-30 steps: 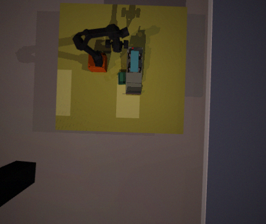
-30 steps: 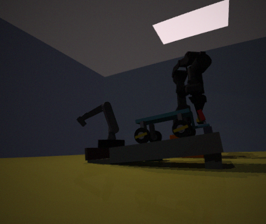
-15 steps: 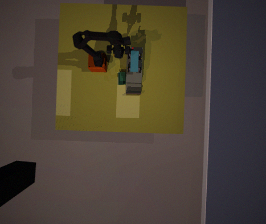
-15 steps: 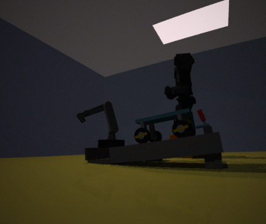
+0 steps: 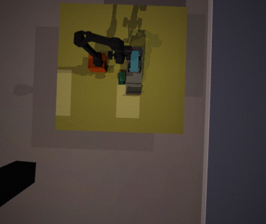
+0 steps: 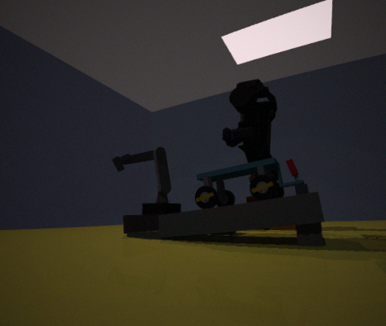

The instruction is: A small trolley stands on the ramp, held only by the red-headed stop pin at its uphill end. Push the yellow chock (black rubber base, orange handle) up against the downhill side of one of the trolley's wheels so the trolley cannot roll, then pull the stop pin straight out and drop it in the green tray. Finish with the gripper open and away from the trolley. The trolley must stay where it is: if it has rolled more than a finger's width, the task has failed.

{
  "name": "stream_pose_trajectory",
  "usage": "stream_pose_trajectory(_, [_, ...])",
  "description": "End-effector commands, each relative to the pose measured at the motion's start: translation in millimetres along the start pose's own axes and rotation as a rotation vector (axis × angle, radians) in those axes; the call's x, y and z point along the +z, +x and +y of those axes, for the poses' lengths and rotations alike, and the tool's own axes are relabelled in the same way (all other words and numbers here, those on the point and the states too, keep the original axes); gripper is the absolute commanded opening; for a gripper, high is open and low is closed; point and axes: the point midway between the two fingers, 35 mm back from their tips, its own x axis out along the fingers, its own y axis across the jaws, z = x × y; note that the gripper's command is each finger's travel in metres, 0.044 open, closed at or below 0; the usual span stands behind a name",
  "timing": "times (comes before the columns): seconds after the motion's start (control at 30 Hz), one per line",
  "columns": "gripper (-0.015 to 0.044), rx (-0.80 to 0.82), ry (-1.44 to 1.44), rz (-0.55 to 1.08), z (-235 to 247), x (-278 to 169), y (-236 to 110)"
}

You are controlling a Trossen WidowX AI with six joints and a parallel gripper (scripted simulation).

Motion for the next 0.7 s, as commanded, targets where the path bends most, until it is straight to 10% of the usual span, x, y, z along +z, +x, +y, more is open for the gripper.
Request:
stream_pose_trajectory(0.0, [0.0,0.0,-0.003,0.004,3.7,11.5,1.2])
stream_pose_trajectory(0.67, [0.0,0.001,-0.003,-0.003,17.8,85.8,8.2])
